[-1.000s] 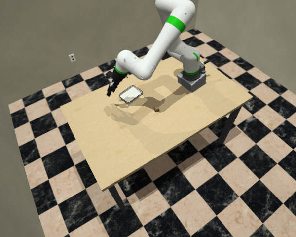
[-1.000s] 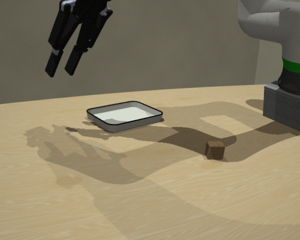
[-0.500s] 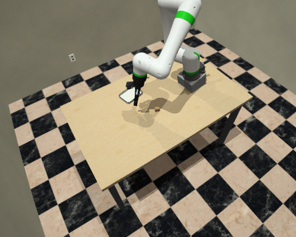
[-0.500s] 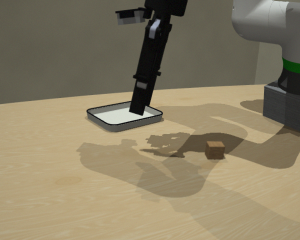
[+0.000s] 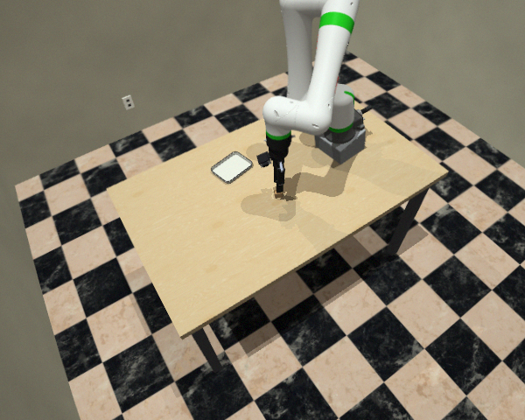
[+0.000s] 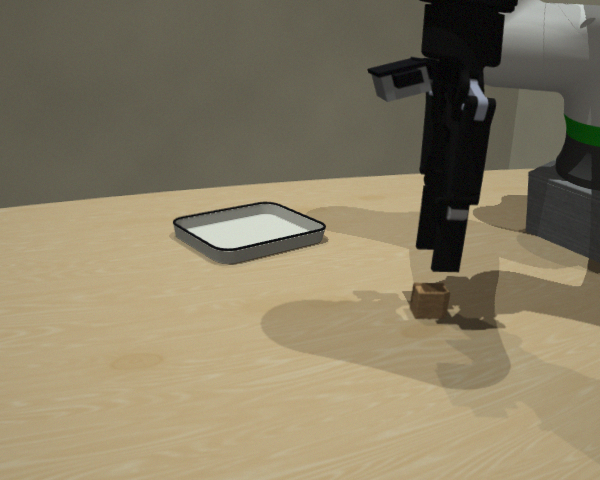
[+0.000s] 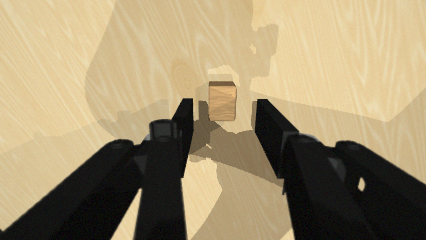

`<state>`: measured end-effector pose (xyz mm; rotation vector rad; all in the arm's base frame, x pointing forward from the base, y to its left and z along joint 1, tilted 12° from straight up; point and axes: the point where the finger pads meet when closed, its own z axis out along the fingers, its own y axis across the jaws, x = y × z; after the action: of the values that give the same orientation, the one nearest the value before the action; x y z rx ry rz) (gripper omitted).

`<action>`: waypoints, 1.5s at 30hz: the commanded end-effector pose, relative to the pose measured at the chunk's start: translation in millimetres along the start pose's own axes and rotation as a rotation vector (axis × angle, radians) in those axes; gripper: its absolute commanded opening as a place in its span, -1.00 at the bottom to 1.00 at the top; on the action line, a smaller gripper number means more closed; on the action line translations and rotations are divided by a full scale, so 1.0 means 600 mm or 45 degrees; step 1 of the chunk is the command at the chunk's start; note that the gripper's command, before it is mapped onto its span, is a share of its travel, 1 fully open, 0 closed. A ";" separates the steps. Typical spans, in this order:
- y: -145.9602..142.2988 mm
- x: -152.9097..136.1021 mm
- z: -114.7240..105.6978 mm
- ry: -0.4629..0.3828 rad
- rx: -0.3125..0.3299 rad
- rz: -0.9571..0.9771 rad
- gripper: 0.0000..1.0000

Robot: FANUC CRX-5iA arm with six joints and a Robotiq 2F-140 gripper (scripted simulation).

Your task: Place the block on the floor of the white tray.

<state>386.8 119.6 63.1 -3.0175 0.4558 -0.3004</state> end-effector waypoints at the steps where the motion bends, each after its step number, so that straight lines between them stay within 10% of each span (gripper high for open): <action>1: -0.001 0.000 -0.001 0.003 0.000 -0.001 -0.21; 45: -0.001 0.000 0.026 0.003 0.000 0.000 -0.31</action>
<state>389.4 120.5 49.7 -3.0182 0.4557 -0.3021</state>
